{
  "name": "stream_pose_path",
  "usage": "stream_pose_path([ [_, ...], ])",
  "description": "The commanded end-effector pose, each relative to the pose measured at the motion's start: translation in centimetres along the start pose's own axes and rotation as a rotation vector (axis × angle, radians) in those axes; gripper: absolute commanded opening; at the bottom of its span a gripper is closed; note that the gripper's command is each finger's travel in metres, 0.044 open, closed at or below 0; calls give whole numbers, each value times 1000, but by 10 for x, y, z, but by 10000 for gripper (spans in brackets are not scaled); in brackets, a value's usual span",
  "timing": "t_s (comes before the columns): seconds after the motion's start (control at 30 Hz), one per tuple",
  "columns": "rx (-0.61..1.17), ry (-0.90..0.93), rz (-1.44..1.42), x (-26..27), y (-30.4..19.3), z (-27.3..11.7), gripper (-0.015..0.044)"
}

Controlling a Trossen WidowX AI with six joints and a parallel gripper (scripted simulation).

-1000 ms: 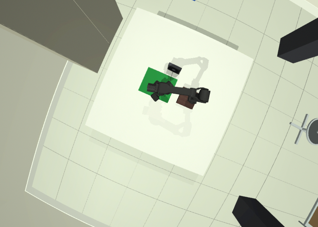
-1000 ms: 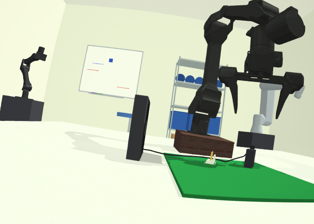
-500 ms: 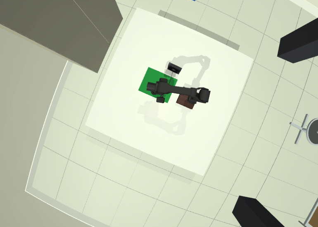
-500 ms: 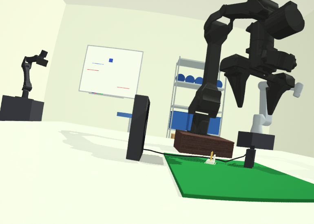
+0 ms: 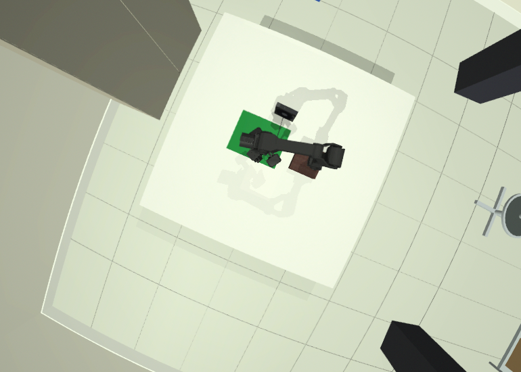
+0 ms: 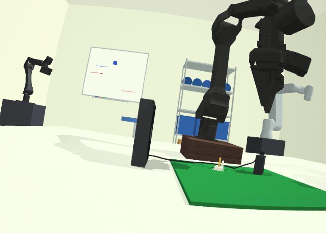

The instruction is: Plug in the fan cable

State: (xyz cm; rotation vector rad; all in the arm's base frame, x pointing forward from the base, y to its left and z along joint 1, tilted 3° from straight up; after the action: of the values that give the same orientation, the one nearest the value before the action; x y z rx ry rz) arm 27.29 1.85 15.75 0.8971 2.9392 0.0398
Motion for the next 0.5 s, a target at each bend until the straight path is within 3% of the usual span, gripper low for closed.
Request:
stream_pose_path([
  [0.0,-23,3,-827,-3,0,-16,440],
  [0.47,-31,-6,-1517,-5,-1,-26,440],
])
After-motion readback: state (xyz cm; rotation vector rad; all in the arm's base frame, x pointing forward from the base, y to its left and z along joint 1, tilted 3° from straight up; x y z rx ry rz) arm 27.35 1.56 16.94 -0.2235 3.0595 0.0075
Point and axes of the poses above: the point midway between the two fingers, 35 mm back from their tips, its own z axis out along the fingers, its own x axis across the jaws, y = z × x, the point moved 2 cm from there along -z, back along the fingers, and after that the axes turned 6 degrees about -z, right-handed, at the moved point
